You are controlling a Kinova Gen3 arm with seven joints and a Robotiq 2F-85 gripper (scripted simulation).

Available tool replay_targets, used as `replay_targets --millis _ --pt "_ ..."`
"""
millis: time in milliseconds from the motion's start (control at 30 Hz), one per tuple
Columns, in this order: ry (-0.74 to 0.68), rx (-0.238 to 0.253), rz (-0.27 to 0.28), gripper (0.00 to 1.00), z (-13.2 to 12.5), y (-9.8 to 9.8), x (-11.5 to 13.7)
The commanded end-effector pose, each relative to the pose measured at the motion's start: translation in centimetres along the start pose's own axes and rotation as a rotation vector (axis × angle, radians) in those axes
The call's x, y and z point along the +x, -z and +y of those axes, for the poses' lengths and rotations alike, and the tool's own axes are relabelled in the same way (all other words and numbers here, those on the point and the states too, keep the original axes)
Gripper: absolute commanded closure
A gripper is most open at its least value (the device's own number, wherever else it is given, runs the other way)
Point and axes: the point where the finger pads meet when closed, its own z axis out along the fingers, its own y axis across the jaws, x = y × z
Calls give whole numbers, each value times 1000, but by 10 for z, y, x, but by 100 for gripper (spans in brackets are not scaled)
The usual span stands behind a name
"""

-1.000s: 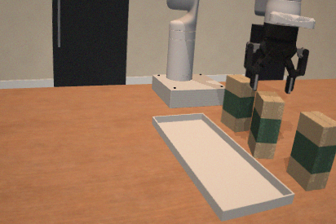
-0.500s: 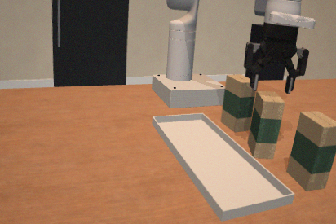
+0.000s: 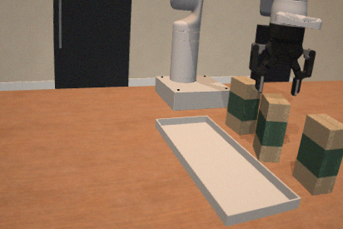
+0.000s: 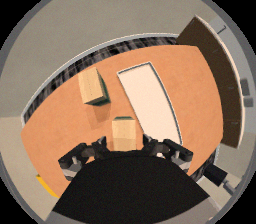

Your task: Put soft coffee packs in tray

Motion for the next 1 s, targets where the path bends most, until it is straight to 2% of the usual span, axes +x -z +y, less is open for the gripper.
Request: replay_targets --millis 0,267,567,967 --pt "0 1 2 18 0 1 0" --pt "0 1 2 18 0 0 0" --pt "0 1 2 18 0 -9 0" --pt "0 1 2 18 0 -35 0"
